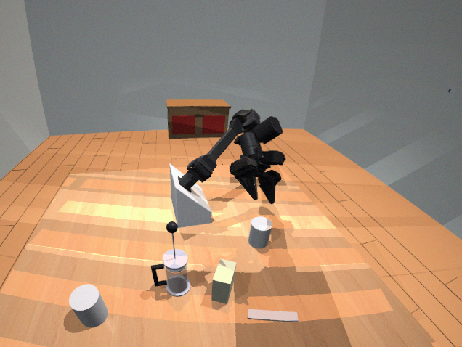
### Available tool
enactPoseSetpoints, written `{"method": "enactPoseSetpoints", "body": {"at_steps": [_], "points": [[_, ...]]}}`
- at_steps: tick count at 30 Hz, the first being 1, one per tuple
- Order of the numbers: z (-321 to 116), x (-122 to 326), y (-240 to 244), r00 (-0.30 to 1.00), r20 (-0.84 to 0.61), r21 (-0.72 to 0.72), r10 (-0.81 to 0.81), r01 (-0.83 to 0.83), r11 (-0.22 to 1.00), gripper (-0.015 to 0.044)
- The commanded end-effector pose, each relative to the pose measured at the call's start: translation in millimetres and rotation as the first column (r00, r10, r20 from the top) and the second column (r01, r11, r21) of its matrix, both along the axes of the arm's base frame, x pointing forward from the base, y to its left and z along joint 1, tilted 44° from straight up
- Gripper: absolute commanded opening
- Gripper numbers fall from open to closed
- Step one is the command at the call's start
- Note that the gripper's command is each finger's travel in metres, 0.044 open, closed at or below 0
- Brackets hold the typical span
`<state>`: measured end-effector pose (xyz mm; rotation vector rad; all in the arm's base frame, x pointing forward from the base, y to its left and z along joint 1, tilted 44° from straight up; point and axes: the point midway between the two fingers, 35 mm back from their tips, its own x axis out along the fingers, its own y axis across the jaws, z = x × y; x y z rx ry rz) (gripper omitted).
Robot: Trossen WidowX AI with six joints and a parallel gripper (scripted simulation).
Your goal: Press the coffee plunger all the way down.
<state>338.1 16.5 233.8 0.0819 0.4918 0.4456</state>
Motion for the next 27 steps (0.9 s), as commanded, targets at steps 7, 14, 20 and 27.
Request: {"method": "enactPoseSetpoints", "body": {"at_steps": [7,14,20,27], "points": [[-100.5,-1.5,-139.9,0.902,-0.294,0.276,-0.316,0.397,0.876,0.044],[-137.1,-26.2,-189.9,0.823,-0.403,0.397,-0.4,0.551,0.734,0.044],[-149.9,-25.4,-178.4,0.83,-0.397,0.402,-0.392,0.541,0.739,0.044],[-181.6,-28.1,-148.1,0.829,-0.397,0.404,-0.393,0.542,0.737,0.044]]}}
